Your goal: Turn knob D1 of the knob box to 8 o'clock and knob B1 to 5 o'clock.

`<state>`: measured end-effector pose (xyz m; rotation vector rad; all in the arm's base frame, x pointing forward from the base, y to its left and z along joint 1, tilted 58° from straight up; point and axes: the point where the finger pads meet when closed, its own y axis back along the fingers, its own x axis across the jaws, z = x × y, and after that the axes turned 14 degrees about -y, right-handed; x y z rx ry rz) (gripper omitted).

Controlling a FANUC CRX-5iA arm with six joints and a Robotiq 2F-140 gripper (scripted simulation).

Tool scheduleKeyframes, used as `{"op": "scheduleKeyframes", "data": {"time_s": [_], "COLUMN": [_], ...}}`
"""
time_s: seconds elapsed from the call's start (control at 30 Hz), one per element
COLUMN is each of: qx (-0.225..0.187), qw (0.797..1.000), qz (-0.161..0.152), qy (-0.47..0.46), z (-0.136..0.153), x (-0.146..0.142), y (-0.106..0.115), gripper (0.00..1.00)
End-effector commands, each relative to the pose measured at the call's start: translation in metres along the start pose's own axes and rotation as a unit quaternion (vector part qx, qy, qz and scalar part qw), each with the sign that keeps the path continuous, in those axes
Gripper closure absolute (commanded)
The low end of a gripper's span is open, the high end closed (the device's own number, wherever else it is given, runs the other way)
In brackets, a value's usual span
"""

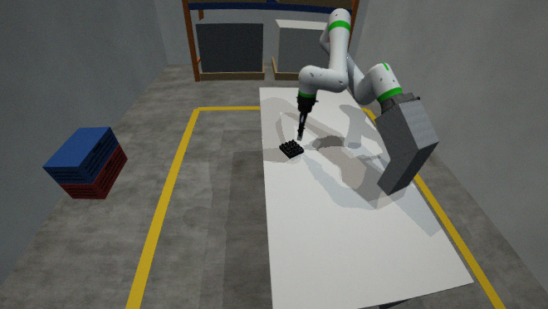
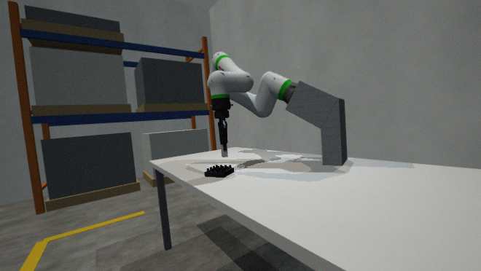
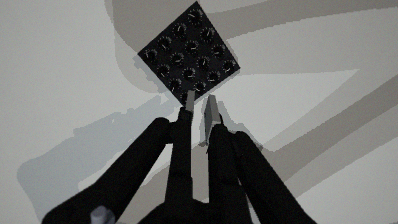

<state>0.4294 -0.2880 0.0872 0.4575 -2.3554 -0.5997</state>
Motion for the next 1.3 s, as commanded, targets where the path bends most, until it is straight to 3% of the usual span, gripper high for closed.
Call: {"op": "scheduleKeyframes", "data": {"time_s": [0.0, 0.17, 0.67, 1.27], "qx": [-0.006, -0.006, -0.006, -0.006], "qw": [0.997, 0.993, 0.937, 0.927], "qz": [-0.001, -0.001, -0.003, -0.003], "qy": [0.078, 0.121, 0.35, 0.376], "z": [0.0, 0.0, 0.0003, 0.0003], "x": [-0.0002, -0.0002, -0.0002, -0.0002], "y": [0.0011, 0.0017, 0.0046, 0.005], "gripper": [0.88, 0.88, 0.88, 0.88]}}
